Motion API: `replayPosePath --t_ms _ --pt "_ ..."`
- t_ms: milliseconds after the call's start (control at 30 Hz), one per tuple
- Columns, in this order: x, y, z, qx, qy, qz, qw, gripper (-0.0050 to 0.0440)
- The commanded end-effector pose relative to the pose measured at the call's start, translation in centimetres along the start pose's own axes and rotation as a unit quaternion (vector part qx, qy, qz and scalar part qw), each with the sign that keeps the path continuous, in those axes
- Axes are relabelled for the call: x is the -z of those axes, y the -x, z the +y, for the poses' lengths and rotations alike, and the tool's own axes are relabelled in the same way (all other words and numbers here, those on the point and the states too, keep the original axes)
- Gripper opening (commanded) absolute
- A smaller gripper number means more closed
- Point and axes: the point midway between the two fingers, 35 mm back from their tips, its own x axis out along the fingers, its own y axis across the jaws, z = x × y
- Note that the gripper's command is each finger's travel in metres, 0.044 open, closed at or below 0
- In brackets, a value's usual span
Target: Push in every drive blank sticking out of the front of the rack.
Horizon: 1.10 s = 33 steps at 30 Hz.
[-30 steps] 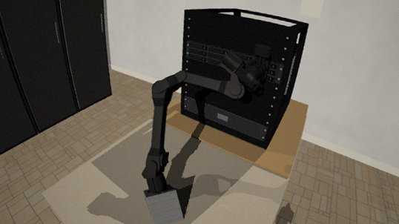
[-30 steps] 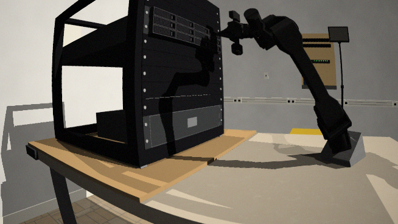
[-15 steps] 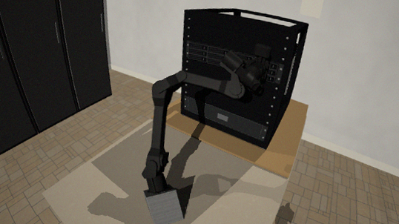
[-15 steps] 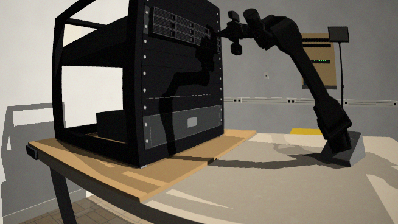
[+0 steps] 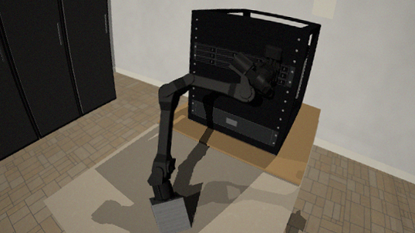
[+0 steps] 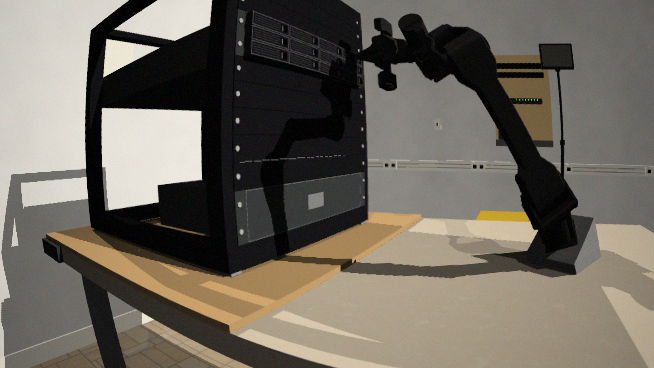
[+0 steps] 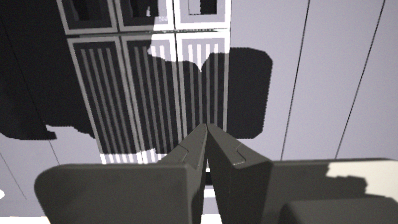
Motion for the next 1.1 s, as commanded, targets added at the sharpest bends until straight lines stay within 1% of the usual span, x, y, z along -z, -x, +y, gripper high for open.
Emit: replayPosePath --t_ms 0,1067 --pt "-0.62 -0.26 -0.71 0.005 0.012 -0.005 1.000 -0.0050" --pt "-0.64 -0.84 -0.73 0.005 0.012 -0.005 1.000 -0.0050"
